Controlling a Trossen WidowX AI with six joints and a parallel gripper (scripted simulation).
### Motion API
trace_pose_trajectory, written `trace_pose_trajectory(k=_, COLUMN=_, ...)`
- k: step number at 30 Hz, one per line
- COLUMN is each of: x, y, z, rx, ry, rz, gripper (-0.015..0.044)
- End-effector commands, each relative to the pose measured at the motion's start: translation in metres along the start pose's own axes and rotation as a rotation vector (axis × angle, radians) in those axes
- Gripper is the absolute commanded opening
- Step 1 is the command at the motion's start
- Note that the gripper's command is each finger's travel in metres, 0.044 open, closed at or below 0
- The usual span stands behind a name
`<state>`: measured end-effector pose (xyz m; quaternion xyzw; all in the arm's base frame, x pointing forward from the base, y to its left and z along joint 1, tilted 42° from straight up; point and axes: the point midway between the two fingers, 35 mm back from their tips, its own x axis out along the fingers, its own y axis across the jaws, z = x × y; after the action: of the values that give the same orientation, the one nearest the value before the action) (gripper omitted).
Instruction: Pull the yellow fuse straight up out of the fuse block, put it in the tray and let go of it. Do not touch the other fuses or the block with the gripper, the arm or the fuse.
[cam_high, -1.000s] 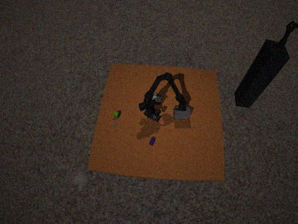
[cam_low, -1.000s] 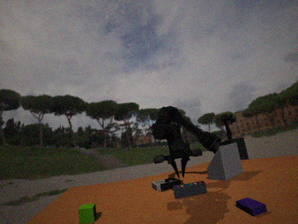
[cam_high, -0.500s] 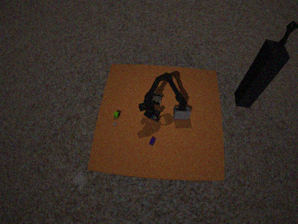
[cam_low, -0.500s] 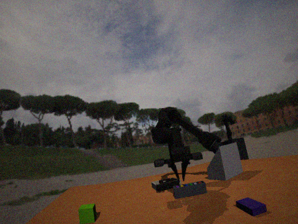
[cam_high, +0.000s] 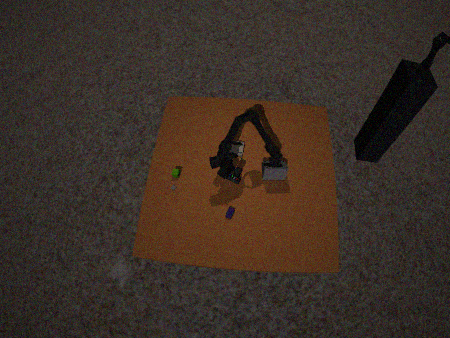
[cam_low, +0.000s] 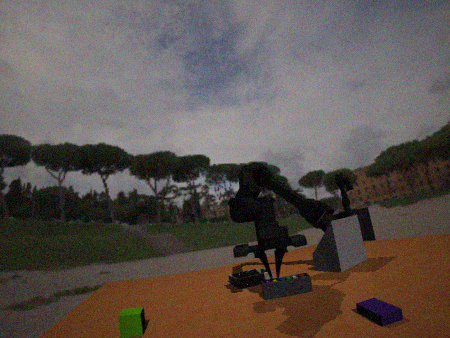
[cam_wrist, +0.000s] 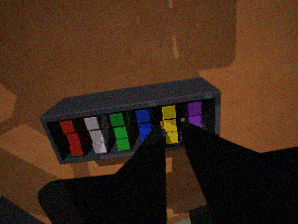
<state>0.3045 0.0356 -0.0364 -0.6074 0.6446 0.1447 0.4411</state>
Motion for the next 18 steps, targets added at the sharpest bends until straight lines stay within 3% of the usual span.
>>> trace_pose_trajectory(k=1, x=0.0014, y=-0.0001, z=-0.0004, rx=-0.006, ry=0.002, rz=-0.003, gripper=0.0064)
trace_pose_trajectory(k=18, x=0.0092, y=-0.0002, z=-0.0005, rx=-0.006, ry=0.002, rz=-0.003, gripper=0.0064)
